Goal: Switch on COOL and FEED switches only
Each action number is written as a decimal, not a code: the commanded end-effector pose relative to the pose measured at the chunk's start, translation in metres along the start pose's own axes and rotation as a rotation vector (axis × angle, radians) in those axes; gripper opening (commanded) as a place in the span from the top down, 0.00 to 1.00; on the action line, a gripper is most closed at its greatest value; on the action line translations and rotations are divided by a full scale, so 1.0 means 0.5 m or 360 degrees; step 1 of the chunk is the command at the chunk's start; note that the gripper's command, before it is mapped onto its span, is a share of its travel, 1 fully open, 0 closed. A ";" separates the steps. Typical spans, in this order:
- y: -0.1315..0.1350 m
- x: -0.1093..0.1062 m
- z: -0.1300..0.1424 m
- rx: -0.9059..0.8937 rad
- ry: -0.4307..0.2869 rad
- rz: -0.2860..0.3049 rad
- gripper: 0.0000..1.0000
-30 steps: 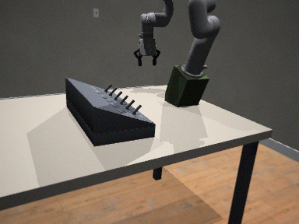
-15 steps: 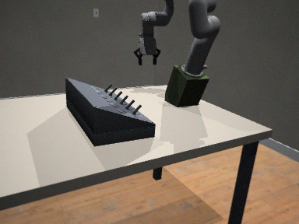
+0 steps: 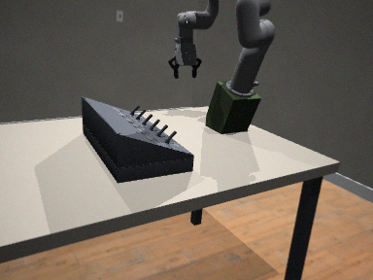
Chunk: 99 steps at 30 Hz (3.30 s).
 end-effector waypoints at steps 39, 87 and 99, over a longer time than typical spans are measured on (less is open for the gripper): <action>-0.175 -0.055 0.077 0.0331 0.0114 -0.0122 0.00; -0.464 -0.075 0.390 0.1060 0.0111 -0.0422 0.00; -0.497 -0.069 0.470 0.1211 0.0076 -0.0474 0.00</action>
Point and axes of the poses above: the point where the finger pads meet when closed, its own x axis out along the fingers, its own y axis across the jaws, z = x × y, the point moved 6 cm from there along -x, back along the fingers, and after that the axes turned 5 degrees about -x, right-handed, at the moved point
